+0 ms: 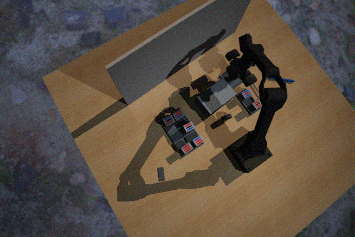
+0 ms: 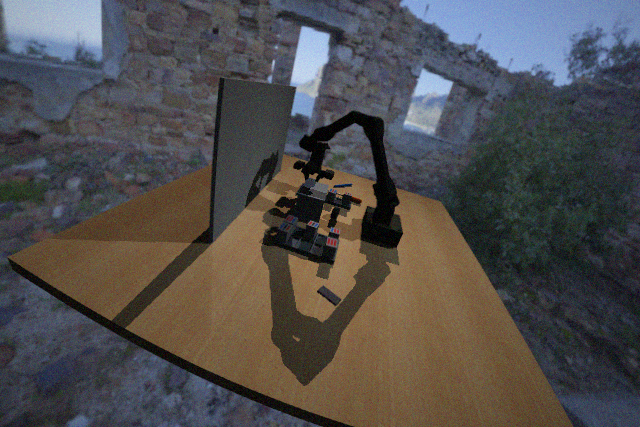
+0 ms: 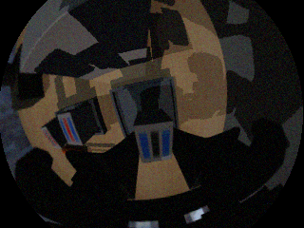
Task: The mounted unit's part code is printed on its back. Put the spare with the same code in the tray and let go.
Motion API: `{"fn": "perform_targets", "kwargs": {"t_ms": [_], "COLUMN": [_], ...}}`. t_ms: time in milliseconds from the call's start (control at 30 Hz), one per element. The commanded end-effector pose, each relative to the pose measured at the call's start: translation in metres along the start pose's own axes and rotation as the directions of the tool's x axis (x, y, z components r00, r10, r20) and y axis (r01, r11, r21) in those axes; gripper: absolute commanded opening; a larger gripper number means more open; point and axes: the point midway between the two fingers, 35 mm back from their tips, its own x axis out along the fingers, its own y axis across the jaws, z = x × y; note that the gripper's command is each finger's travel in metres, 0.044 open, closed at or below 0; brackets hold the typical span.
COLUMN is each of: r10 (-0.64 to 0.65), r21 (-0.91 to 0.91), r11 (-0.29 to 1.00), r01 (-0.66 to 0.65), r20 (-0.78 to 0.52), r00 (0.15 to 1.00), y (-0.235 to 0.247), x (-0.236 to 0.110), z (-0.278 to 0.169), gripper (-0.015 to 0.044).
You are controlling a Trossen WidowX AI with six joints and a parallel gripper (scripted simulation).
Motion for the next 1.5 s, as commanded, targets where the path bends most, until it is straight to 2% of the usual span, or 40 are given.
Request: {"fn": "perform_targets", "kwargs": {"t_ms": [0,167,733,800,933,1000,1467], "r10": [0.001,0.001,0.000,0.000,0.001,0.001,-0.021], "r21": [-0.003,-0.003,0.000,0.000,-0.002,-0.003,0.002], "r11": [1.000,1.000,1.000,1.000,1.000,1.000,1.000], "r01": [-0.001,-0.001,0.000,0.000,-0.001,-0.001,0.021], "r20": [-0.002,-0.002,0.000,0.000,-0.001,-0.002,-0.011], "r00": [1.000,1.000,1.000,1.000,1.000,1.000,1.000], "y": [0.001,0.002,0.001,0.000,-0.001,0.001,-0.002], "x": [0.004,0.008,0.005,-0.006,-0.075,-0.099,-0.099], "z": [0.000,0.001,0.001,0.000,-0.001,0.001,0.000], "gripper": [0.0000,0.0000,0.0440,0.0440,0.0440,0.0440,0.0440]}}
